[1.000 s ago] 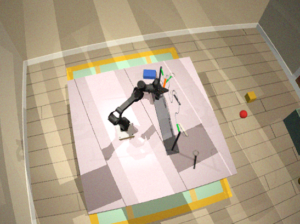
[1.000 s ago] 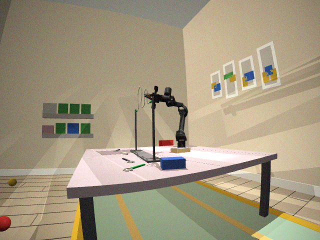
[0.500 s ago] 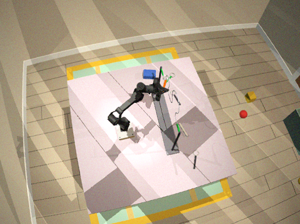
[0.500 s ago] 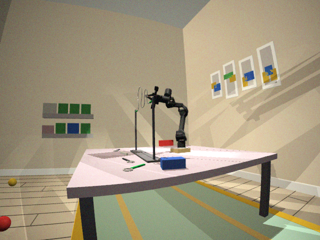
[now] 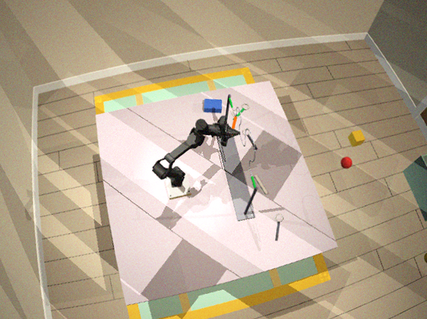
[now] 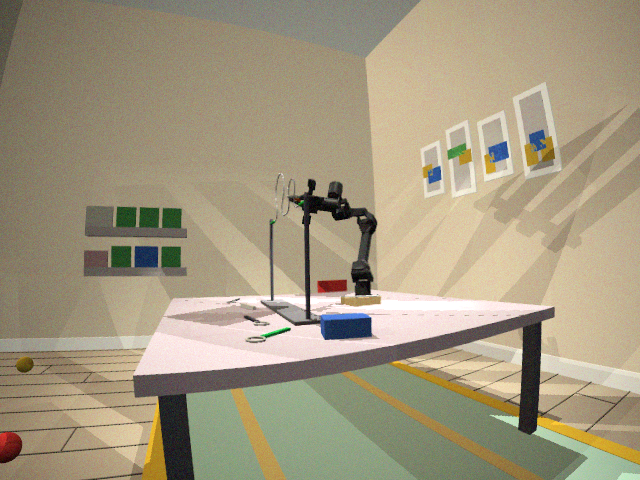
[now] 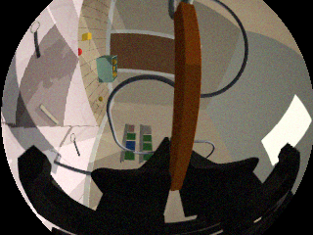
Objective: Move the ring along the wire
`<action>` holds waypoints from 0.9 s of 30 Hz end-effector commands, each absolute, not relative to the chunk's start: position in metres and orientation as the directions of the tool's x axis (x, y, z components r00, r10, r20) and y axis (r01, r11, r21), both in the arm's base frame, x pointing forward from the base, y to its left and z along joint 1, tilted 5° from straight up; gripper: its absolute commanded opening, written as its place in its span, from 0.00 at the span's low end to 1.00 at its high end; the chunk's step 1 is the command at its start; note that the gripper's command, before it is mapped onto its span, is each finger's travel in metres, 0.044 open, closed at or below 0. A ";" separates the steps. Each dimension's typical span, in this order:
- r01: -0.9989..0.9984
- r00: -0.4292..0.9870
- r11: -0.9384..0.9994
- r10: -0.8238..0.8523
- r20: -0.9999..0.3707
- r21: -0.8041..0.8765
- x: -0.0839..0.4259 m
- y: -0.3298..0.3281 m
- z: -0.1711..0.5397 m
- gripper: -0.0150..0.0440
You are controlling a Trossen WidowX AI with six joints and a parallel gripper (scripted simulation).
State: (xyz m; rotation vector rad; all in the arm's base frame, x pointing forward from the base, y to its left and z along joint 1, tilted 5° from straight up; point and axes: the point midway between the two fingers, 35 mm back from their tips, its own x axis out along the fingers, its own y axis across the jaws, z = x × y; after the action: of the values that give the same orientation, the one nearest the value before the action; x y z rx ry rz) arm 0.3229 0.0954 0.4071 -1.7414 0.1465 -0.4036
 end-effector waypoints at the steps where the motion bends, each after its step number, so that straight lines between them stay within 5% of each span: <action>1: 0.119 0.923 -0.154 -0.346 0.166 -0.981 0.319 0.093 0.397 0.00; 27: 0.087 0.913 0.313 -0.405 -0.050 -0.946 0.314 0.104 0.322 0.00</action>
State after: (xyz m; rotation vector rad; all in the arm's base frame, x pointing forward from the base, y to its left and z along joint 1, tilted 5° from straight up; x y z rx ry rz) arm 0.3114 0.1009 0.3318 -1.2765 0.3072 -0.3573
